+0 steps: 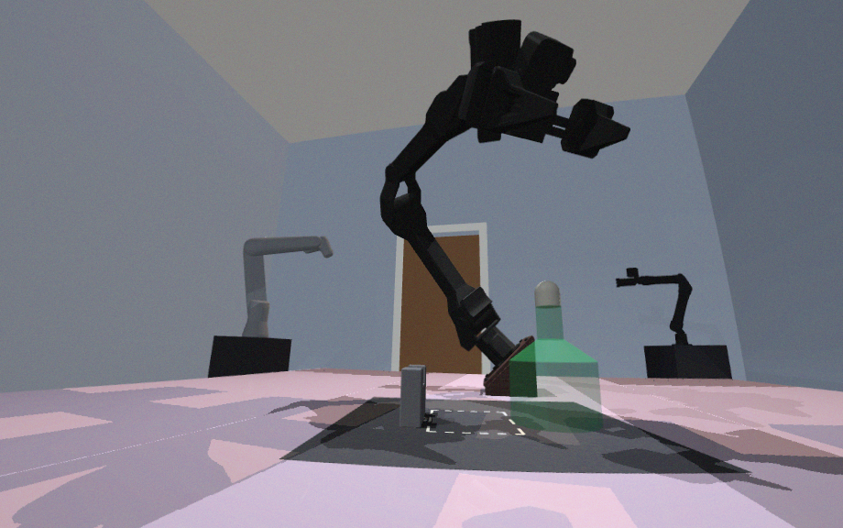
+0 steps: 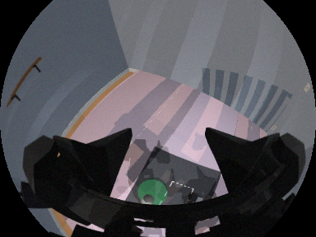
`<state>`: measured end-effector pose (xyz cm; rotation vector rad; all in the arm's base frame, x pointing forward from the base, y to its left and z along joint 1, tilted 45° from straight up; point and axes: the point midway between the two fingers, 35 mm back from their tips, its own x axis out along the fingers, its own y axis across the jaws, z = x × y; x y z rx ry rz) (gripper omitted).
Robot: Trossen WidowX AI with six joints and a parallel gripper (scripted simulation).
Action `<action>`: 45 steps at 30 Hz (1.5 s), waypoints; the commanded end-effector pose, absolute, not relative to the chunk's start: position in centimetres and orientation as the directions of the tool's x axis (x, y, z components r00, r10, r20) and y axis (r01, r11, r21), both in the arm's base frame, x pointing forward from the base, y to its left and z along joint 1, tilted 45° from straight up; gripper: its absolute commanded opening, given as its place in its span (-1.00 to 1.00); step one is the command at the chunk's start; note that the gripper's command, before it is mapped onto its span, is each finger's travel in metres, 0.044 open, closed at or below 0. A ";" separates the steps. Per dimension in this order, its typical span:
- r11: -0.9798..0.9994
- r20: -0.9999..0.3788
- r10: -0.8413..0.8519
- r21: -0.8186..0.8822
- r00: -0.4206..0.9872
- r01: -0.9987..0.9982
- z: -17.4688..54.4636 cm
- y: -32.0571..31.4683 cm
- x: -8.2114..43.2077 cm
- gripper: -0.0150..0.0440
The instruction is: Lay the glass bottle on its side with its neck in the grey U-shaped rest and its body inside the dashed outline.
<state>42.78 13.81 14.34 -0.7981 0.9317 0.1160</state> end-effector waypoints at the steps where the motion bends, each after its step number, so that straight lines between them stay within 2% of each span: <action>1: 0.476 -0.796 -0.350 -0.605 0.493 -0.639 10.3 13.8 38.4 1.00; 4: 0.176 -0.783 -0.479 -0.529 0.397 -0.830 7.4 13.3 34.0 1.00; 7: -0.155 -0.709 -0.621 -0.309 0.336 -0.938 5.7 12.1 29.9 1.00; 9: -0.225 -0.684 -0.651 -0.239 0.328 -0.945 5.5 11.8 28.9 1.00; 13: -0.161 -0.704 -0.671 -0.167 0.232 -0.973 4.8 11.2 29.3 1.00; 18: 0.036 -0.723 -0.689 0.035 -0.050 -0.999 3.1 9.4 29.9 1.00; 20: 0.071 -0.721 -0.686 0.068 -0.098 -0.995 2.8 9.1 29.9 1.00; 45: 0.071 -0.720 -0.687 0.068 -0.098 -0.995 5.0 6.8 29.9 1.00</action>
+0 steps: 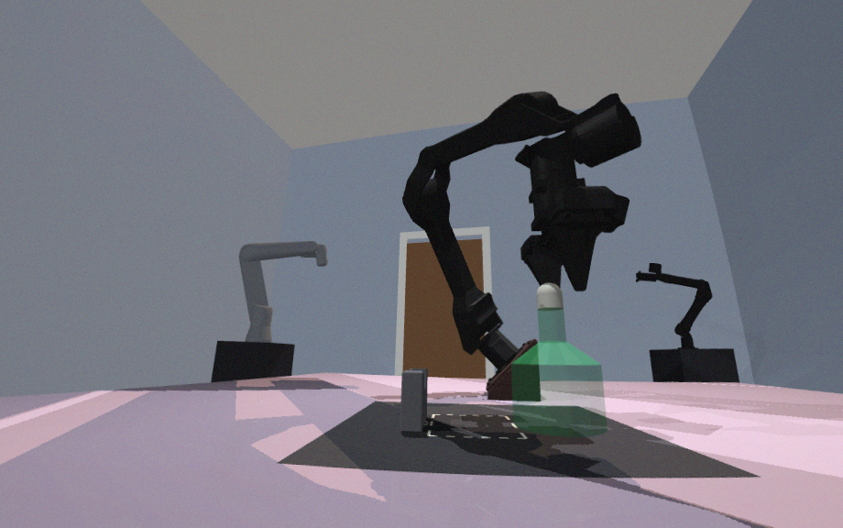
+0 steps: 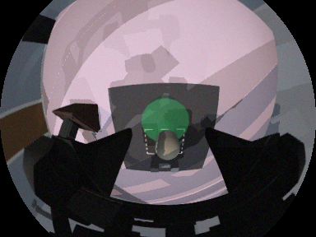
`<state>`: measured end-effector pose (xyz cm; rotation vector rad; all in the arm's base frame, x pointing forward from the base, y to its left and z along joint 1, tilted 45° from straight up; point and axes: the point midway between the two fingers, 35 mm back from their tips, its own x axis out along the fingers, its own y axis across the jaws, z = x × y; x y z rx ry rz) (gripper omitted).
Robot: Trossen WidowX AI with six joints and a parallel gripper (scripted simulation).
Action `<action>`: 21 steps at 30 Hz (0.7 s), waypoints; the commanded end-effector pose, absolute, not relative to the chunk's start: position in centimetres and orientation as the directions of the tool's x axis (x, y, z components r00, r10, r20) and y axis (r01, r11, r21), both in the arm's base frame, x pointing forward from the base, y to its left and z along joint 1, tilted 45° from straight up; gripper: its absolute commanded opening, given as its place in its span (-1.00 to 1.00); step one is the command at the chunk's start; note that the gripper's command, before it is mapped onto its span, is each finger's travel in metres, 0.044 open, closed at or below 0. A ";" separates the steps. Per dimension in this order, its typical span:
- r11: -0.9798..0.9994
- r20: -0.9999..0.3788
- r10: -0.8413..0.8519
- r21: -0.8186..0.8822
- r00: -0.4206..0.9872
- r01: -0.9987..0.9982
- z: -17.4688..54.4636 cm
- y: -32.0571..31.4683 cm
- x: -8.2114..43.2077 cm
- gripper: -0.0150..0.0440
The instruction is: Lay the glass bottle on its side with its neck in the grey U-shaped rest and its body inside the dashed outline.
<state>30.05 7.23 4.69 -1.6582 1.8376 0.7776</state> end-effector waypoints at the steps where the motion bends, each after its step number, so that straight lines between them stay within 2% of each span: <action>1: 0.071 -0.720 -0.687 0.068 -0.098 -0.995 5.1 6.7 29.9 1.00; 10: 0.071 -0.719 -0.688 0.068 -0.099 -0.995 5.9 5.8 29.8 1.00; 21: 0.071 -0.719 -0.688 0.068 -0.099 -0.995 5.9 5.8 29.8 0.02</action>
